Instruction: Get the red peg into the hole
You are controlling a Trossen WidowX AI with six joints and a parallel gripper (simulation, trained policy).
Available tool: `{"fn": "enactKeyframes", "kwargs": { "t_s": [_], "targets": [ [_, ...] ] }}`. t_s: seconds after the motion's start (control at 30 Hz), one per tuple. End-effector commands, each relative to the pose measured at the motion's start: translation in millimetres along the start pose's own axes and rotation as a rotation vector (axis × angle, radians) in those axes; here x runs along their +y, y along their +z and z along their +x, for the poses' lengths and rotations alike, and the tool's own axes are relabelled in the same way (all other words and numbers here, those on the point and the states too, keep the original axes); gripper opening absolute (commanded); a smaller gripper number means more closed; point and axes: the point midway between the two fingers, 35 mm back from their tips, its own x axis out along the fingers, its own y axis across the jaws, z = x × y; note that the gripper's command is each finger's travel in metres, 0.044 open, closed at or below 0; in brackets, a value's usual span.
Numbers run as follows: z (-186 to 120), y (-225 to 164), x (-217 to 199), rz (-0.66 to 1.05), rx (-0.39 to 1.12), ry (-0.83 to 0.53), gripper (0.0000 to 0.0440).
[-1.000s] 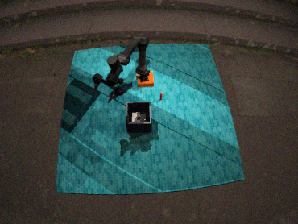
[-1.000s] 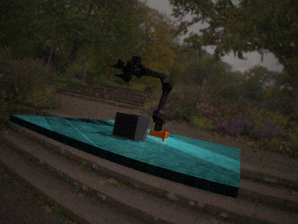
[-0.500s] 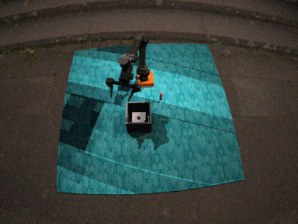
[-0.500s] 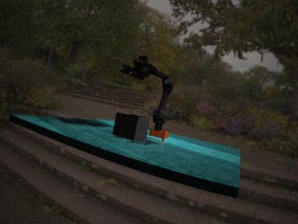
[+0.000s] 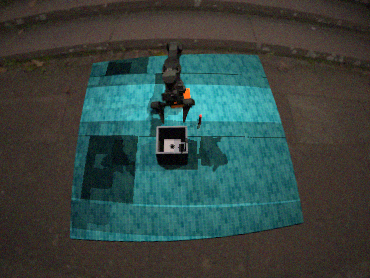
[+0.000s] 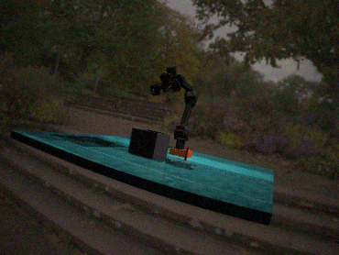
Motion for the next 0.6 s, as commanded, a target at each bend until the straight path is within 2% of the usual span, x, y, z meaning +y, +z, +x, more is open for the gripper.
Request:
{"fn": "enactKeyframes", "kwargs": {
  "t_s": [0.0, 0.3, 0.57],
  "targets": [
    [-3, -15, 13, 0.062, 0.053, 0.035, 0.044],
    [-11, -71, 47, 0.25, 0.278, 0.085, 0.044],
    [-23, -124, 66, 0.393, 0.499, 0.059, 0.044]
  ]
}}
